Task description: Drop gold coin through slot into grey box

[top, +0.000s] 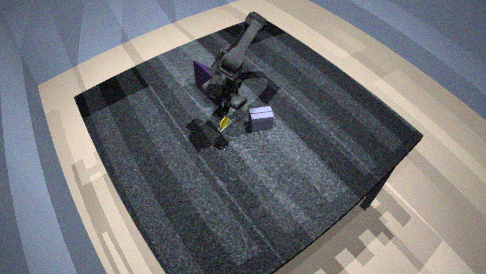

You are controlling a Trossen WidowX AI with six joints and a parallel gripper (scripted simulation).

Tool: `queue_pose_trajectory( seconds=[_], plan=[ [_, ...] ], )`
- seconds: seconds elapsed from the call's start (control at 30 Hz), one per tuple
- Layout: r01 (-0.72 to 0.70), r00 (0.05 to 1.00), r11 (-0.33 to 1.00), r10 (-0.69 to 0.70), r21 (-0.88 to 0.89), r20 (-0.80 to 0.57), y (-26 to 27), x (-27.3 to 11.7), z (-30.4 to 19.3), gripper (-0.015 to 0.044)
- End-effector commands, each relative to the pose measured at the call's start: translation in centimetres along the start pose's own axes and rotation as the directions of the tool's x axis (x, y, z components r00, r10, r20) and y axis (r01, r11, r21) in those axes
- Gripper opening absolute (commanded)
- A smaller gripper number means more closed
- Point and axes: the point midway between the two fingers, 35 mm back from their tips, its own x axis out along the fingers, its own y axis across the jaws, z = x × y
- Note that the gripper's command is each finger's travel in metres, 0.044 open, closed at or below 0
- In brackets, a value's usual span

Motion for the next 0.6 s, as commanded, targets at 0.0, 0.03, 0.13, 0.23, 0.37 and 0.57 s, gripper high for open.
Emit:
queue_pose_trajectory(
  seconds=[0.0, 0.03, 0.13, 0.23, 0.37, 0.57],
  plan=[
    [-0.009, 1.000, 1.000, 0.009, 0.003, 0.024, 0.3, 2.7, 0.5, 0.0161],
    [-0.009, 1.000, 1.000, 0.009, 0.003, 0.024, 0.3, 2.7, 0.5, 0.0161],
    [-0.009, 1.000, 1.000, 0.009, 0.003, 0.024, 0.3, 2.8, 0.5, 0.0161],
    [-0.009, 1.000, 1.000, 0.009, 0.003, 0.024, 0.3, 4.1, 0.6, 0.0161],
    [-0.009, 1.000, 1.000, 0.009, 0.003, 0.024, 0.3, 4.3, 0.6, 0.0161],
    [-0.009, 1.000, 1.000, 0.009, 0.003, 0.024, 0.3, 5.3, 0.6, 0.0161]
  ],
)
